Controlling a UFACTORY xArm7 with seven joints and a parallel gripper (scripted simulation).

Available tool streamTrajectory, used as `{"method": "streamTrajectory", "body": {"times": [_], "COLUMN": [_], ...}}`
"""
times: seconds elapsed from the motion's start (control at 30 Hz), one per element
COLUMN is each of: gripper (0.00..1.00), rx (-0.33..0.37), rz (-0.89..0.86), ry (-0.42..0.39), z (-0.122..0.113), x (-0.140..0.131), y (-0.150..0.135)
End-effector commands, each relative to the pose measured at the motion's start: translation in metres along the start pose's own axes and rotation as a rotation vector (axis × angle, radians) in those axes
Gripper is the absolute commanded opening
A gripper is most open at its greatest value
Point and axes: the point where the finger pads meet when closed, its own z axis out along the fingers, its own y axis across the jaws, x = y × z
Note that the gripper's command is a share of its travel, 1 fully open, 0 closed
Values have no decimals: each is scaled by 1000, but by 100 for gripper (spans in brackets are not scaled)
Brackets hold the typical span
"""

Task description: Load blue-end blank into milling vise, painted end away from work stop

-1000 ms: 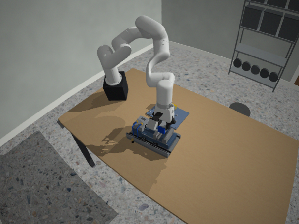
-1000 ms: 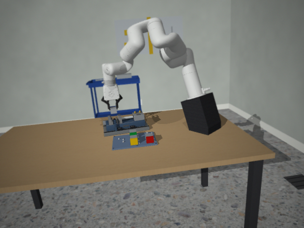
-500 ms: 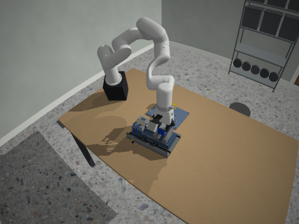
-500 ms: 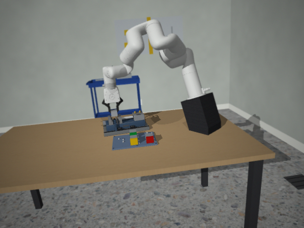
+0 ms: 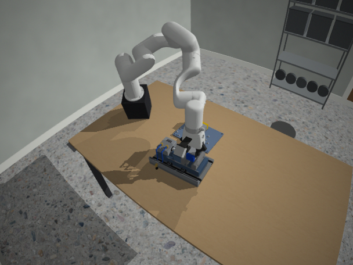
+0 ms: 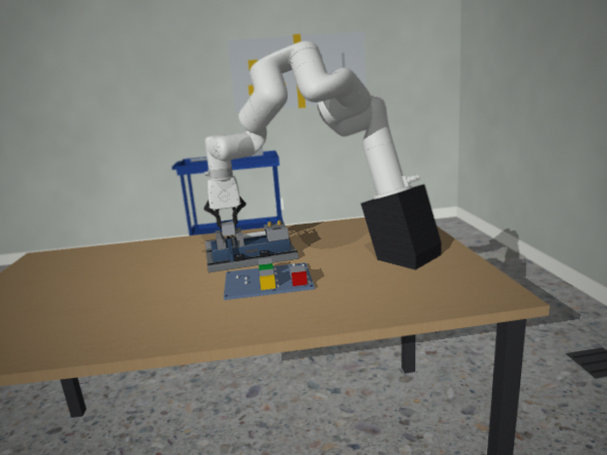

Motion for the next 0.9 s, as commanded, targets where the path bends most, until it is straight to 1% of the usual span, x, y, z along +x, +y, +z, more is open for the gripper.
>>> {"method": "streamTrajectory", "body": {"times": [0.0, 0.87], "gripper": [0, 0], "rx": [4, 4], "rz": [0, 0], "ry": [1, 1], "z": [-2, -5], "x": [1, 1], "y": [-1, -1]}}
